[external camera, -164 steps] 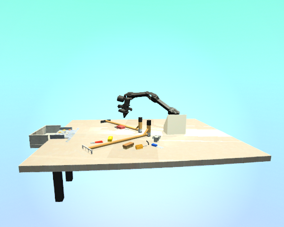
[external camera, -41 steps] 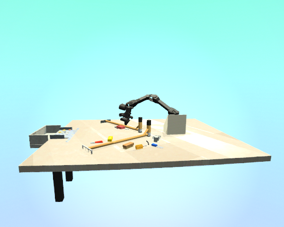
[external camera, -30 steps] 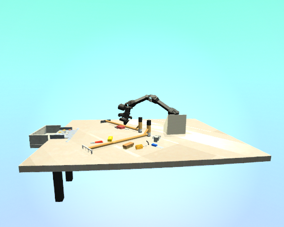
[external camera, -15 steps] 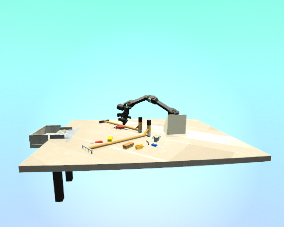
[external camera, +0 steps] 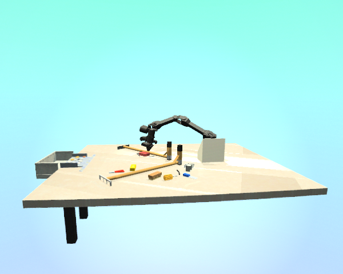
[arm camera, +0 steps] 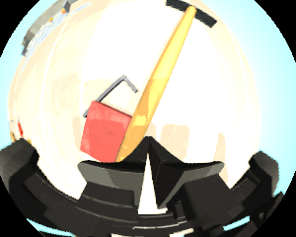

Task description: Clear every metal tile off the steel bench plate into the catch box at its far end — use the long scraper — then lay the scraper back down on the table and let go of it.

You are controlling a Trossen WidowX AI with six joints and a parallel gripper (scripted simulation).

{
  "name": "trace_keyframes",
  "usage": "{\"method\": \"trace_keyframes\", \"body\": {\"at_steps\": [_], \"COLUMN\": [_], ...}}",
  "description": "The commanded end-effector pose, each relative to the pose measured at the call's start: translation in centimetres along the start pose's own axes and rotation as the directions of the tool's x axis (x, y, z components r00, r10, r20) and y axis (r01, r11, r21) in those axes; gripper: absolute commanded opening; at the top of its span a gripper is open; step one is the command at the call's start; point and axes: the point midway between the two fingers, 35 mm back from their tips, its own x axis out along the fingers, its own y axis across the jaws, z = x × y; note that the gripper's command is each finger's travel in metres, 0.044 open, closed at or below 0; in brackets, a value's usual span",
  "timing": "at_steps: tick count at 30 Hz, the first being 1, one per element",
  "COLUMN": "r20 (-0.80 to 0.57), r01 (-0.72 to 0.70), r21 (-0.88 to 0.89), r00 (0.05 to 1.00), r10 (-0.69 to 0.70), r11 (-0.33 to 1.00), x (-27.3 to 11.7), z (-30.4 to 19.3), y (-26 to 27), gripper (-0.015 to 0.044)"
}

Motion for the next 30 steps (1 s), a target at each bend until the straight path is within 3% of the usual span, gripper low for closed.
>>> {"method": "trace_keyframes", "body": {"at_steps": [1, 30], "r20": [-0.004, -0.003], "r01": [-0.002, -0.003], "r21": [0.0, 0.001], "r00": [1.0, 1.0], "r10": [0.002, 0.003], "r11": [1.0, 1.0], "x": [0.3, 0.5], "z": [0.0, 0.7], "y": [0.7, 3.5], "gripper": [0.0, 0.0]}}
